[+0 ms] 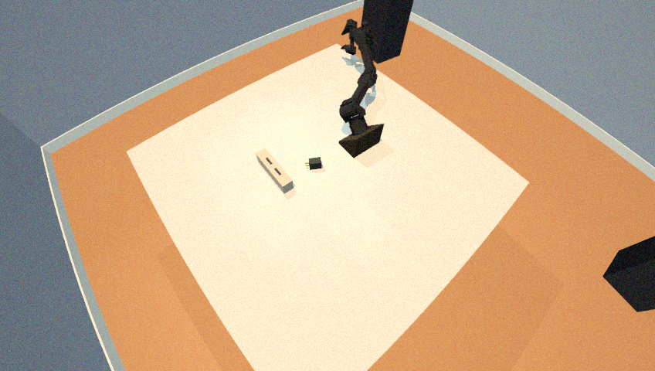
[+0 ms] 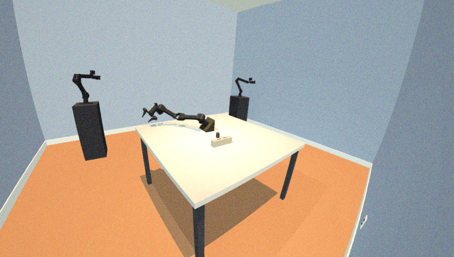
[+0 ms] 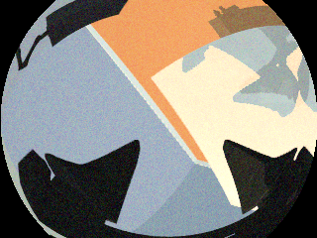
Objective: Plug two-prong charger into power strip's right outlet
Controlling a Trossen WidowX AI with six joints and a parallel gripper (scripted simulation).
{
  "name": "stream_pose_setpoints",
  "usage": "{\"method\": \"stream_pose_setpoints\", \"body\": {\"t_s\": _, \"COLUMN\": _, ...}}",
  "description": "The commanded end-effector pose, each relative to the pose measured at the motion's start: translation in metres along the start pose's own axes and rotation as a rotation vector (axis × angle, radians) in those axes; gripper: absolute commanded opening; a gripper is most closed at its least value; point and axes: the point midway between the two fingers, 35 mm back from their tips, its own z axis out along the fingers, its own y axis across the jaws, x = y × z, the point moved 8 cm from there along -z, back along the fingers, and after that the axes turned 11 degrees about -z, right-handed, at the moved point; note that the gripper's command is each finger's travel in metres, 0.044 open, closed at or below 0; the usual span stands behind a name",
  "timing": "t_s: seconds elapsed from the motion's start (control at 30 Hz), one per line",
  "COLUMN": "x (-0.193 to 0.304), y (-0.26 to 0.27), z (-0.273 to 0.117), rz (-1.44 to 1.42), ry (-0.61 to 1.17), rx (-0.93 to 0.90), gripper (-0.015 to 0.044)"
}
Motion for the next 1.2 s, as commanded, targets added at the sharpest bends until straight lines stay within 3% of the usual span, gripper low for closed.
{"method": "stream_pose_setpoints", "body": {"t_s": 0.0, "x": 0.001, "y": 0.0, "z": 0.0, "rz": -0.002, "ry": -0.001, "rx": -0.002, "gripper": 0.0426}}
{"method": "stream_pose_setpoints", "body": {"t_s": 0.4, "x": 0.058, "y": 0.039, "z": -0.006, "rz": -0.214, "ry": -0.039, "rx": -0.135, "gripper": 0.044}}
{"method": "stream_pose_setpoints", "body": {"t_s": 0.97, "x": 0.207, "y": 0.102, "z": -0.047, "rz": -0.533, "ry": -0.005, "rx": -0.4, "gripper": 0.044}}
{"method": "stream_pose_setpoints", "body": {"t_s": 1.17, "x": 0.235, "y": 0.109, "z": -0.062, "rz": -0.598, "ry": -0.034, "rx": -0.503, "gripper": 0.044}}
